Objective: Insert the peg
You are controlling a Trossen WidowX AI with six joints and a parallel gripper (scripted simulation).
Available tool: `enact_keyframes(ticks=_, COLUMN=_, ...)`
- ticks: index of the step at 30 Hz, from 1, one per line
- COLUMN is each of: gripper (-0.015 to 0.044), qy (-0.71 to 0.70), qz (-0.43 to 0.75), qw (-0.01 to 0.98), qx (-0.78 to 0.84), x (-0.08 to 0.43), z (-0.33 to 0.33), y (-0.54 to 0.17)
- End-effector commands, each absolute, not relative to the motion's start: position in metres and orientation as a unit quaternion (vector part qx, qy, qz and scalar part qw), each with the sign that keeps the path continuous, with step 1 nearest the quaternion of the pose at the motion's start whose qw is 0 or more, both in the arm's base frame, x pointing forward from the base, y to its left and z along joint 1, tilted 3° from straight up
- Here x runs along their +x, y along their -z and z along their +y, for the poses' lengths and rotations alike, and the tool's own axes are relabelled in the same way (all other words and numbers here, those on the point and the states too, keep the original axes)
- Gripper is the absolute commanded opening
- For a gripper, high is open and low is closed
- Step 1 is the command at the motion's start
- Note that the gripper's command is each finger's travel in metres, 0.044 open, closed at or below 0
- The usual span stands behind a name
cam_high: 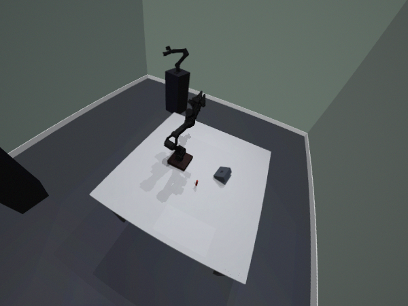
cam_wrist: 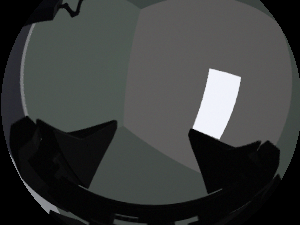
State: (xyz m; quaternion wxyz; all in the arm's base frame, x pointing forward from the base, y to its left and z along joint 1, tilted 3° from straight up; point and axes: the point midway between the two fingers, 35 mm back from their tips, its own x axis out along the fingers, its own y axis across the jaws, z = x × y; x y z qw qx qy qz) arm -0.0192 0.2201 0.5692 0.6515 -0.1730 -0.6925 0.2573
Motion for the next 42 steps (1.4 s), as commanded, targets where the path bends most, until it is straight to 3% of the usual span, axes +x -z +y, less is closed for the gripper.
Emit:
enact_keyframes(ticks=1, gripper=0.044, qy=-0.273, qz=-0.676, qw=0.654, qx=-0.2, x=-0.008, z=0.238, y=-0.56)
enact_keyframes(ticks=42, gripper=0.044, qy=-0.354, qz=-0.42, qw=0.74, qx=-0.389, x=0.155, z=0.299, y=-0.464)
